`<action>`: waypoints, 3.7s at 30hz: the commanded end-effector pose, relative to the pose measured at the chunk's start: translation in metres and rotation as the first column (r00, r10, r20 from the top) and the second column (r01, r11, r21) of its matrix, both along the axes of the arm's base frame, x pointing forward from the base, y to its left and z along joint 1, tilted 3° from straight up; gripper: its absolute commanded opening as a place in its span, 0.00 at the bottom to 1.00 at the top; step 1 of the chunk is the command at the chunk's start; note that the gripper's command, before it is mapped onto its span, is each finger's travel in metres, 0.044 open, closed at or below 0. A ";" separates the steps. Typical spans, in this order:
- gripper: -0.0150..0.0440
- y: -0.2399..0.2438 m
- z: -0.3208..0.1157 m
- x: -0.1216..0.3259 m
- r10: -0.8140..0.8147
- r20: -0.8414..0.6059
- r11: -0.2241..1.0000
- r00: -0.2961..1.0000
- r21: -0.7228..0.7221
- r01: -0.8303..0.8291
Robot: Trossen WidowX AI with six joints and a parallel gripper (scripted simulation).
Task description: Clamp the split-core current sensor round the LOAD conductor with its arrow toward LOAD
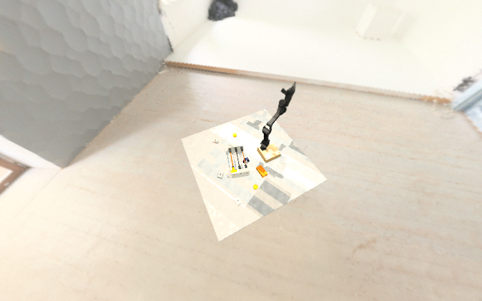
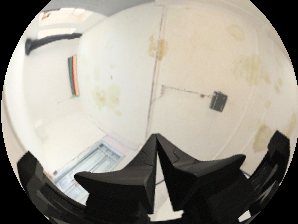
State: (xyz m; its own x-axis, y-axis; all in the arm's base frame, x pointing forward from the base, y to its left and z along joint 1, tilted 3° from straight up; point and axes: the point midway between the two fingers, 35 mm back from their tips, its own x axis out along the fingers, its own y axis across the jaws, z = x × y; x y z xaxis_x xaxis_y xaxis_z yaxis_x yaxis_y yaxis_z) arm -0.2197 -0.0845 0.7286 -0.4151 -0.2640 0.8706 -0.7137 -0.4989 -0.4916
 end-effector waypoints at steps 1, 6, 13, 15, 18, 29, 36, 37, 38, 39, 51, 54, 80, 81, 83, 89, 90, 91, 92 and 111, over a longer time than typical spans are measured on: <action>0.30 -0.002 -0.001 0.000 0.011 0.004 1.000 1.000 -0.001 -0.011; 0.52 -0.053 -0.021 0.011 0.297 0.100 0.955 0.950 -0.032 -0.295; 0.83 -0.127 -0.056 0.056 0.684 0.254 0.724 0.684 -0.116 -0.680; 0.92 -0.145 -0.067 0.073 0.764 0.296 0.630 0.574 -0.149 -0.762; 1.00 -0.171 -0.085 0.104 0.849 0.352 0.480 0.395 -0.197 -0.855; 1.00 -0.220 -0.160 0.251 0.805 0.514 -0.089 -0.297 -0.391 -0.916; 1.00 -0.202 -0.212 0.354 0.522 0.575 -0.362 -0.630 -0.520 -0.774; 1.00 -0.196 -0.220 0.368 0.470 0.580 -0.391 -0.665 -0.538 -0.747; 1.00 -0.190 -0.227 0.381 0.417 0.586 -0.417 -0.695 -0.556 -0.719; 1.00 -0.182 -0.235 0.395 0.363 0.590 -0.441 -0.721 -0.573 -0.691; 1.00 -0.051 -0.329 0.512 -0.312 0.593 -0.551 -0.742 -0.749 -0.367; 1.00 -0.009 -0.353 0.527 -0.461 0.582 -0.541 -0.670 -0.783 -0.307; 1.00 0.135 -0.480 0.616 -0.721 0.690 -0.586 0.060 -0.561 -0.584; 1.00 0.141 -0.489 0.621 -0.716 0.689 -0.598 0.111 -0.523 -0.608; 1.00 0.152 -0.507 0.628 -0.703 0.680 -0.622 0.211 -0.442 -0.647; 1.00 0.184 -0.562 0.637 -0.644 0.592 -0.691 0.484 -0.178 -0.701; 1.00 0.186 -0.566 0.637 -0.638 0.581 -0.696 0.505 -0.155 -0.701; 1.00 0.187 -0.568 0.637 -0.636 0.577 -0.698 0.512 -0.147 -0.701; 1.00 0.187 -0.568 0.637 -0.636 0.577 -0.698 0.512 -0.147 -0.701; 1.00 0.187 -0.568 0.637 -0.636 0.577 -0.698 0.512 -0.147 -0.701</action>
State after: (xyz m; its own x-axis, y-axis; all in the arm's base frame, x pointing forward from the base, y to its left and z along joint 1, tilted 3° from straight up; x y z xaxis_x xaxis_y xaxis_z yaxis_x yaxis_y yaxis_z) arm 0.4165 0.1016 0.1635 0.4138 0.1588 -0.8964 -0.2553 0.9654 0.0532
